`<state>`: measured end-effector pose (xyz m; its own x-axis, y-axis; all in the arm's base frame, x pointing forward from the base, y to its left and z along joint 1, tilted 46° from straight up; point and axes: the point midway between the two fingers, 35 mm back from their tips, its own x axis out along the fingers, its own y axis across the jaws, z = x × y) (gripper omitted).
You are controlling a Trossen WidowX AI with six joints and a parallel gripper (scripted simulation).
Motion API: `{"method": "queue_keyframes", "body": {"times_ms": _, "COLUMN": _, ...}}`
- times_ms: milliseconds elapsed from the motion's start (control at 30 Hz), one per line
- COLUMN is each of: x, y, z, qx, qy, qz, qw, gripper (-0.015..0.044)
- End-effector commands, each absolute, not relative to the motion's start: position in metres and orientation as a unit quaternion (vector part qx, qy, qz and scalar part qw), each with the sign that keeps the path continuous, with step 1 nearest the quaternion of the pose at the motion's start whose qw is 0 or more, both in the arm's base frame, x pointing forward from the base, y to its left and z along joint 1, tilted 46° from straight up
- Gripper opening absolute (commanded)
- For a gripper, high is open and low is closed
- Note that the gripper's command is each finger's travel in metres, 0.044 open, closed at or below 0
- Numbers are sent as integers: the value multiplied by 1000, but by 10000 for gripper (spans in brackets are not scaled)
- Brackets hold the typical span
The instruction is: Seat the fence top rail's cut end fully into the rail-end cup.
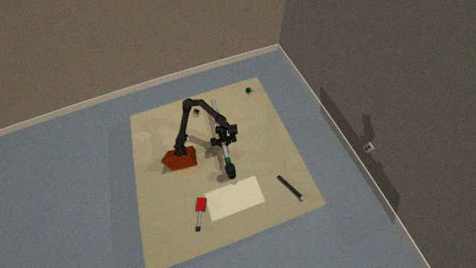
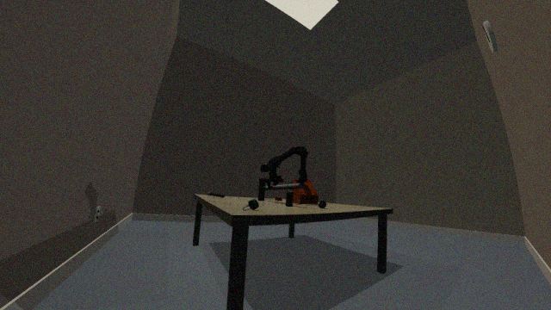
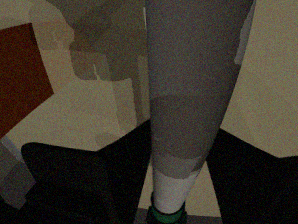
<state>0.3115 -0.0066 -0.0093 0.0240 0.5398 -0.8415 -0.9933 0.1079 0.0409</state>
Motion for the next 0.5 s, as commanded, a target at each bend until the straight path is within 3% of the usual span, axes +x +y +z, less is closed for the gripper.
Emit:
{"method": "queue_keyframes", "body": {"times_ms": 0, "x": 313, "y": -14, "z": -12, "qx": -313, "qy": 372, "qz": 588, "qw": 646, "gripper": 0}}
{"method": "queue_keyframes", "body": {"times_ms": 467, "x": 315, "y": -22, "z": -15, "qx": -313, "qy": 372, "qz": 588, "qw": 646, "gripper": 0}}
